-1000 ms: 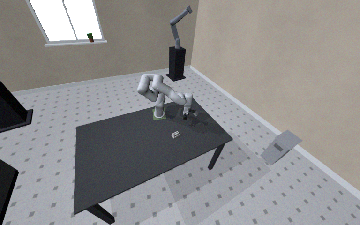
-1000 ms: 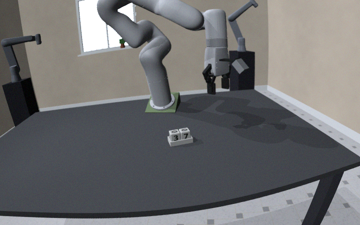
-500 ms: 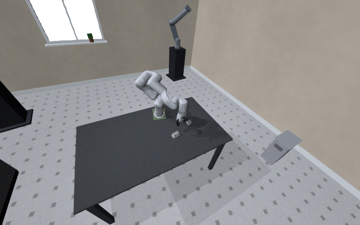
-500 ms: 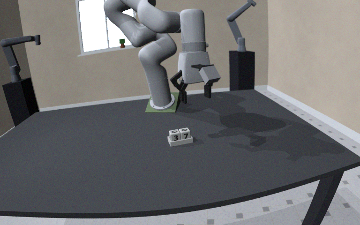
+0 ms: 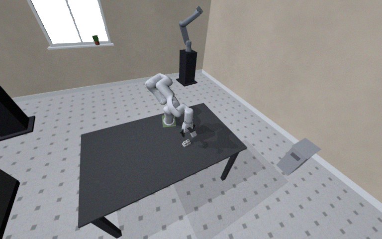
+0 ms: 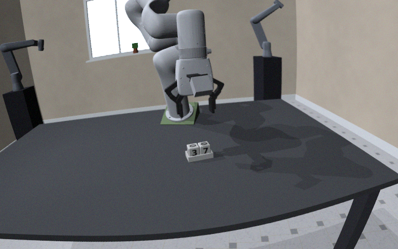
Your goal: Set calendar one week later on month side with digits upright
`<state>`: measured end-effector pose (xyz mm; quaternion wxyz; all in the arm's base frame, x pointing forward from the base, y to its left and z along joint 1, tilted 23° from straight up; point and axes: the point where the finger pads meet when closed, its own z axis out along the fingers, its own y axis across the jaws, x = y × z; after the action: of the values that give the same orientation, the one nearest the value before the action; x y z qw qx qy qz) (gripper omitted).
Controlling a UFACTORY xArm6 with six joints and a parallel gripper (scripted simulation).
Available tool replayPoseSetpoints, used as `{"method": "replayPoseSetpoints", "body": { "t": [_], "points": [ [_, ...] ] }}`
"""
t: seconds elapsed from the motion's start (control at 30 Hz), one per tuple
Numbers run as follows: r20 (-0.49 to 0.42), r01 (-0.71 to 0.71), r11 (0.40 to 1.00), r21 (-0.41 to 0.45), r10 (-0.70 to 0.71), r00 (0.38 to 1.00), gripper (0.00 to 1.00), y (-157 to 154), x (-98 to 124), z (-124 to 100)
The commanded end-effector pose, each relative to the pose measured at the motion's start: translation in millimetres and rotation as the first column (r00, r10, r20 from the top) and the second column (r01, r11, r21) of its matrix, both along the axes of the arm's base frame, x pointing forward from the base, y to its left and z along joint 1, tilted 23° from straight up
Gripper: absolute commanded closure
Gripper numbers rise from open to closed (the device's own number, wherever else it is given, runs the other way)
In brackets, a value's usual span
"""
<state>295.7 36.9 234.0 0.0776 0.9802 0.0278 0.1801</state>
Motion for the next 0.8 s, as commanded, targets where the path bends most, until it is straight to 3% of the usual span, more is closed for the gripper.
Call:
{"method": "replayPoseSetpoints", "body": {
  "t": [0.0,0.47,0.77],
  "points": [
    [0.004,0.003,1.000,0.005,-0.003,1.000,0.00,-1.9,1.1,1.9],
    [0.003,-0.003,1.000,0.003,0.003,1.000,0.00,-2.1,0.9,1.9],
    [-0.015,-0.106,0.994,-0.037,0.106,0.994,0.00,-4.2,-1.4,1.0]
  ]
}}
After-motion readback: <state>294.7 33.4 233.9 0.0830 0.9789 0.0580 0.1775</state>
